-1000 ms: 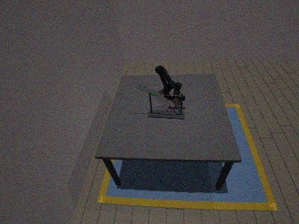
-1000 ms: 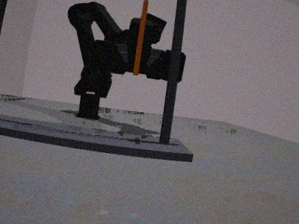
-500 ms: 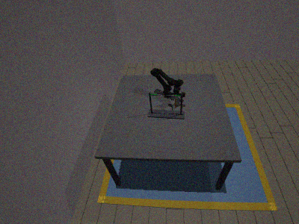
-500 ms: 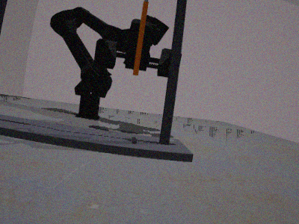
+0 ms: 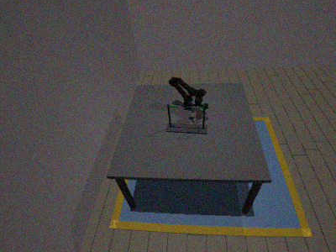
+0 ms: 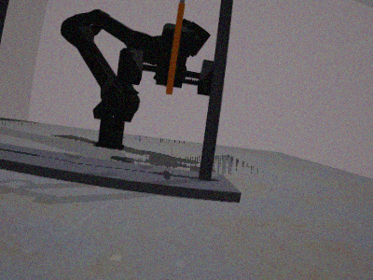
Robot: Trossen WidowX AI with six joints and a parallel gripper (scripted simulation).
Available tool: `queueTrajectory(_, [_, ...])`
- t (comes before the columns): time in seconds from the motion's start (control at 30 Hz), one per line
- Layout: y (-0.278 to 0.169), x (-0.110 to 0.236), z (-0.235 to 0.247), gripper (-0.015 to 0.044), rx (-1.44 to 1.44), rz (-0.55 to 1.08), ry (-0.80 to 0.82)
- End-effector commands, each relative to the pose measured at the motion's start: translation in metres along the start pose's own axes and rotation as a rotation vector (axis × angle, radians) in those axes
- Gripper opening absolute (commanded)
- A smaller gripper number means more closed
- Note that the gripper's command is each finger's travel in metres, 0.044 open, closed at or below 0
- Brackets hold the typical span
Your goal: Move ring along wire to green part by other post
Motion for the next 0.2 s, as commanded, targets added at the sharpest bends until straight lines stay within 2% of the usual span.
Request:
queueTrajectory(0.0, [0.0006,0.0003,-0.0004,0.044,-0.006,-0.003,-0.004])
queueTrajectory(0.17, [0.0006,0.0003,-0.0004,0.044,-0.006,-0.003,-0.004])
Point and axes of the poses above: the point midway between the two fingers, 35 mm back from their tips, its own x axis back along the fingers, its own z axis across the jaws, y = z × x, the point moved 10 cm from there along x, back along the fingers, and after that the axes turned 3 degrees about -x, right-handed, at the moved point
